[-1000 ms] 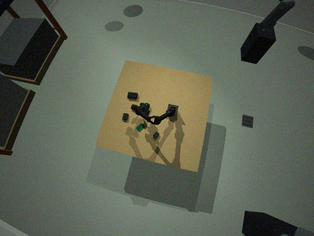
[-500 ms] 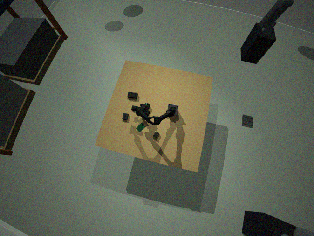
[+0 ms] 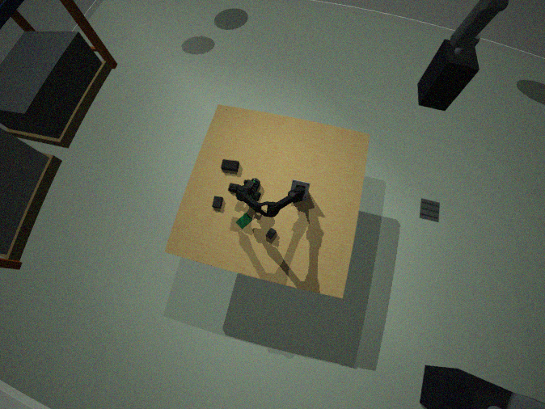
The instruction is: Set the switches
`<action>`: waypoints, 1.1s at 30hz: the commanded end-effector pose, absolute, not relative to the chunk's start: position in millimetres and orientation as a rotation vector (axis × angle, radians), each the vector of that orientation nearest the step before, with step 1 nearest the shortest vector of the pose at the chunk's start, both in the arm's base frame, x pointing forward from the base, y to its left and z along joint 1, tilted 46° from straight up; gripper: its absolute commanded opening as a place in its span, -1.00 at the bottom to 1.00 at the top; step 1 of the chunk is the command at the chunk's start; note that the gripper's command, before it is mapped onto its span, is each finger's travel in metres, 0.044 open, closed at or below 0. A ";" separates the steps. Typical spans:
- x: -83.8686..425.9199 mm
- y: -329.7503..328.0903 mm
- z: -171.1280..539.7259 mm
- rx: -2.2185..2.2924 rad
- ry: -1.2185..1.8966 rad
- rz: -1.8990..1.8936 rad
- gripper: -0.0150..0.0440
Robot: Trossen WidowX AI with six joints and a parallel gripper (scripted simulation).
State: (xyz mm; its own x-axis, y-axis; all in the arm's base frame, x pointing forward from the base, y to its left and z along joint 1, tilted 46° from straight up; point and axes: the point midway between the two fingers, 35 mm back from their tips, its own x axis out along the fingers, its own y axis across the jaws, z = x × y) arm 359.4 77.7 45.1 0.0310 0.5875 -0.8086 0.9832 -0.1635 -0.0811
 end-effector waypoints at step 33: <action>357.3 62.3 49.8 1.816 1.599 -0.993 0.65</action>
